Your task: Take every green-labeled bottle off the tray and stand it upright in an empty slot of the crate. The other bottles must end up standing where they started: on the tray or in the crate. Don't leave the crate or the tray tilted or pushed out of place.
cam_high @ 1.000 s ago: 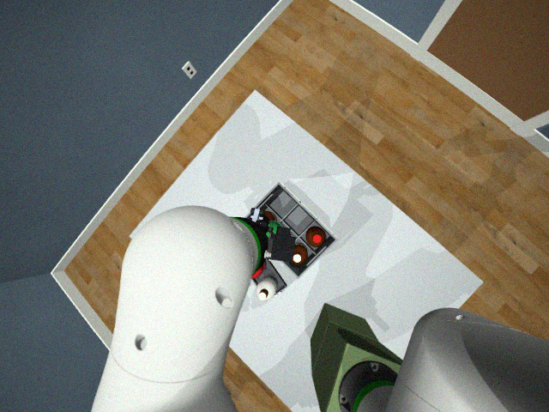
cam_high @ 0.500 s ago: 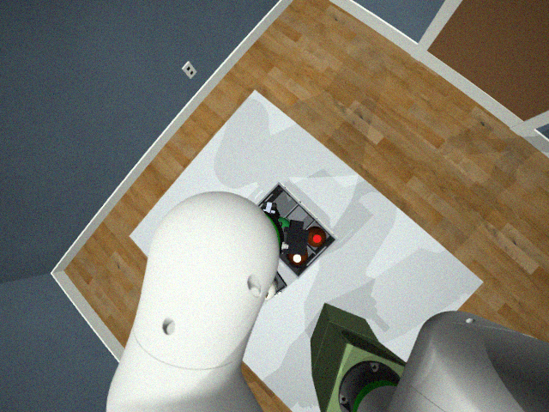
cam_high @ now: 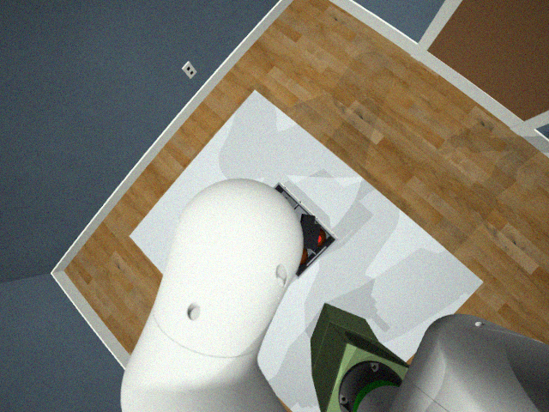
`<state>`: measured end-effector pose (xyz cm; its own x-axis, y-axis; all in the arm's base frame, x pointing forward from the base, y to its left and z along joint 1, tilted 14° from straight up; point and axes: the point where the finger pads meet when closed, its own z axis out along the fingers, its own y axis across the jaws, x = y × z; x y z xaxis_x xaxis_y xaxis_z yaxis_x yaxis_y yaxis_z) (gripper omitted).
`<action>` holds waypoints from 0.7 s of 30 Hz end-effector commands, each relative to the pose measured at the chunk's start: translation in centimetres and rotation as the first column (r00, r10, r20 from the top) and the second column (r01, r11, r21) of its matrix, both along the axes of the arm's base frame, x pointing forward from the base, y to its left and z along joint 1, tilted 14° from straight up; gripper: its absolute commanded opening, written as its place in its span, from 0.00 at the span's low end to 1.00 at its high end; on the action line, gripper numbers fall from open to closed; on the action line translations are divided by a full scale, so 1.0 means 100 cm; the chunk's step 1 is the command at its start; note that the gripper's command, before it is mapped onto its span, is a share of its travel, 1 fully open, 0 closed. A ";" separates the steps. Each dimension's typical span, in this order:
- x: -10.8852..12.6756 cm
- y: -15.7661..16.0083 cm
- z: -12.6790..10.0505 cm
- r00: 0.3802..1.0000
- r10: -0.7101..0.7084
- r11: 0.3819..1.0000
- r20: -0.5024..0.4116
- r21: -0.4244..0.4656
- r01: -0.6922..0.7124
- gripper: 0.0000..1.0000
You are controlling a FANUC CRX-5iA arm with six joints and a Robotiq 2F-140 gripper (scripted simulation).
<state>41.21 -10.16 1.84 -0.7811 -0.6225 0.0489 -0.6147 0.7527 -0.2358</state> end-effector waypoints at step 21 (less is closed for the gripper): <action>-0.005 -0.021 0.005 1.000 0.001 1.000 0.002 0.000 -0.001 0.10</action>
<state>40.66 -12.13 2.21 -0.7810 -0.6227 0.0488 -0.6148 0.7526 -0.2356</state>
